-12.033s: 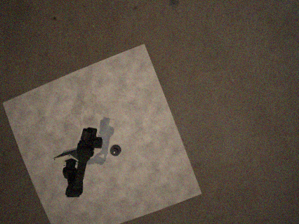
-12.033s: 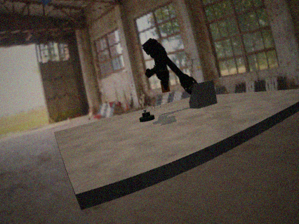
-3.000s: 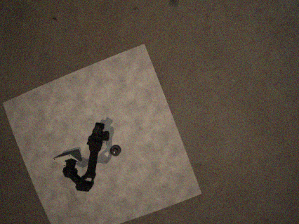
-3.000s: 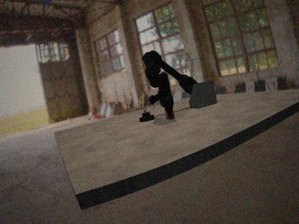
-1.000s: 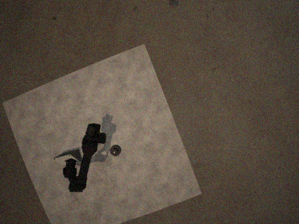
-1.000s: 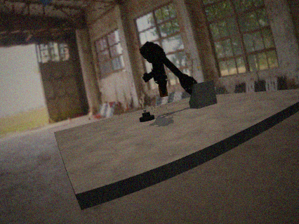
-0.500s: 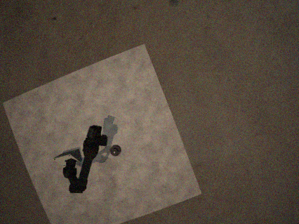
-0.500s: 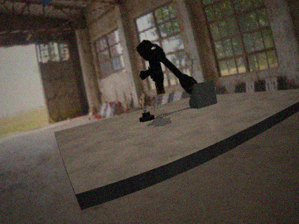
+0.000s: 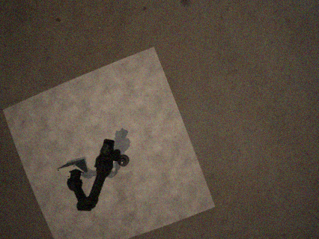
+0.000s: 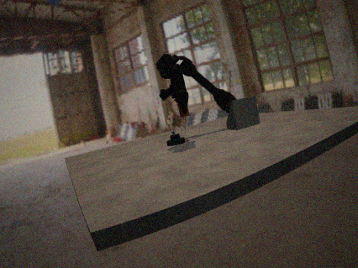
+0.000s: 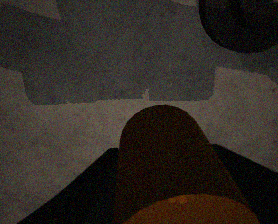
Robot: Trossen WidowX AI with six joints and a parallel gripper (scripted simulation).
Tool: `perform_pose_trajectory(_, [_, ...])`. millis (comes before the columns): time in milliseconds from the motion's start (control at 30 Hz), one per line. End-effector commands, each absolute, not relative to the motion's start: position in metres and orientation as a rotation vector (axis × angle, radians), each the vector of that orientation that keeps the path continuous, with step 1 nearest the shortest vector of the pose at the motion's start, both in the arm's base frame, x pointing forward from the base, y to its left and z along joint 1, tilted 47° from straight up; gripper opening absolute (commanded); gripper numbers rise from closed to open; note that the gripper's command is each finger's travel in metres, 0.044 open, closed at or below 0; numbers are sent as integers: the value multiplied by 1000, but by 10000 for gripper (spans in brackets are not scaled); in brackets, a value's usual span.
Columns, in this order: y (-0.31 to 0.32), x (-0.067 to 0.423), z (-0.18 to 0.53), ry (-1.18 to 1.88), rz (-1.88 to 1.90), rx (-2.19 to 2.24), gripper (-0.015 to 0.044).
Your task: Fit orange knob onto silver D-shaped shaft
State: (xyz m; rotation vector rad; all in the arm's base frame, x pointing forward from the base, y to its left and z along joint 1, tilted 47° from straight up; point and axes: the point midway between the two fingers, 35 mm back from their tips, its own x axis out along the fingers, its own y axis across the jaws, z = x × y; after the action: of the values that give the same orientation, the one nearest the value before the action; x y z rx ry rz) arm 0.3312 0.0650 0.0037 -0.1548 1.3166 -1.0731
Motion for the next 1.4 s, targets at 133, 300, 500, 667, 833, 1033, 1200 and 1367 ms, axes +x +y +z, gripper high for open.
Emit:
perform_pose_trajectory(133, [43, 337, 17, 1309, -1068, -155, 0])
perform_pose_trajectory(300, [29, 339, 24, 1308, -1069, -156, 0])
perform_pose_trajectory(500, [11, 340, 33, 1306, -1072, -159, 0])
perform_pose_trajectory(667, [-3, 340, 41, 1304, -1075, -161, 0])
perform_pose_trajectory(833, [-18, 340, 48, 1302, -1080, -165, 0])
perform_pose_trajectory(1033, [-35, 338, 57, 1300, -1088, -169, 0])
perform_pose_trajectory(1200, [-39, 337, 58, 1308, -1080, -183, 0])
perform_pose_trajectory(1367, [-40, 337, 59, 1364, -1015, -258, 0])
